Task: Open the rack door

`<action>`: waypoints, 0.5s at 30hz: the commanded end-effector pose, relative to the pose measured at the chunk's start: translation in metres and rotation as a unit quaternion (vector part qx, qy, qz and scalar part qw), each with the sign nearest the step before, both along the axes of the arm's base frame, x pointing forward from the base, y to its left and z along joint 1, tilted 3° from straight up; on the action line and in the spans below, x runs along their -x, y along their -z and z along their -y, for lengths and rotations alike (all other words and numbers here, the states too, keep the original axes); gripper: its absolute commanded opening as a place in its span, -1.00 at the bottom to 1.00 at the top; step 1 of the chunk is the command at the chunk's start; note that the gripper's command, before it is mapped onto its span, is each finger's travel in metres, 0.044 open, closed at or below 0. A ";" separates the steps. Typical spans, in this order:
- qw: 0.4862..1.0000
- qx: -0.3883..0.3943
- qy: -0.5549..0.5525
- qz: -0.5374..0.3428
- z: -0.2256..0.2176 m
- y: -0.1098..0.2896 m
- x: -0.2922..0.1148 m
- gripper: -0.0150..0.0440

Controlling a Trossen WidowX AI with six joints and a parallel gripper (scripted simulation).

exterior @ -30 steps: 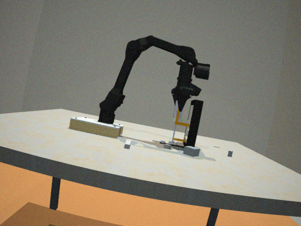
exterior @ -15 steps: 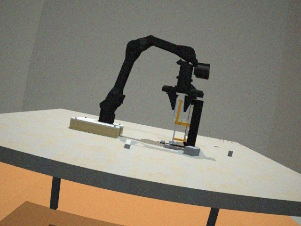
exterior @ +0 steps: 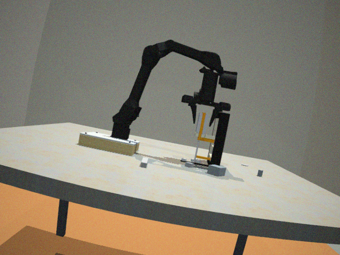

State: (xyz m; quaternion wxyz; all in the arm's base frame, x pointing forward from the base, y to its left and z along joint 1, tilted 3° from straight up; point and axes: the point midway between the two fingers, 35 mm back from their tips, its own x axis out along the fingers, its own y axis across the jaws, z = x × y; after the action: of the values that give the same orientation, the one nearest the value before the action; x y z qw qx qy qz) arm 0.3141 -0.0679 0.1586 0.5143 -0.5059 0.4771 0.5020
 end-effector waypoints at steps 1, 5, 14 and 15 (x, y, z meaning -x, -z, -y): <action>0.999 0.000 -0.044 0.000 -0.001 0.001 0.000 0.48; 0.999 0.000 -0.044 0.000 -0.001 0.001 0.000 0.48; 0.999 0.000 -0.044 0.000 -0.001 0.001 0.000 -0.18; 0.999 0.000 -0.044 0.000 -0.001 0.001 0.000 -0.21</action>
State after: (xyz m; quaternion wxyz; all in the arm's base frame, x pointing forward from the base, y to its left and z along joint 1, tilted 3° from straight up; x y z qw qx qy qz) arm 0.3139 -0.0678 0.1584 0.4921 -0.5270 0.4554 0.5223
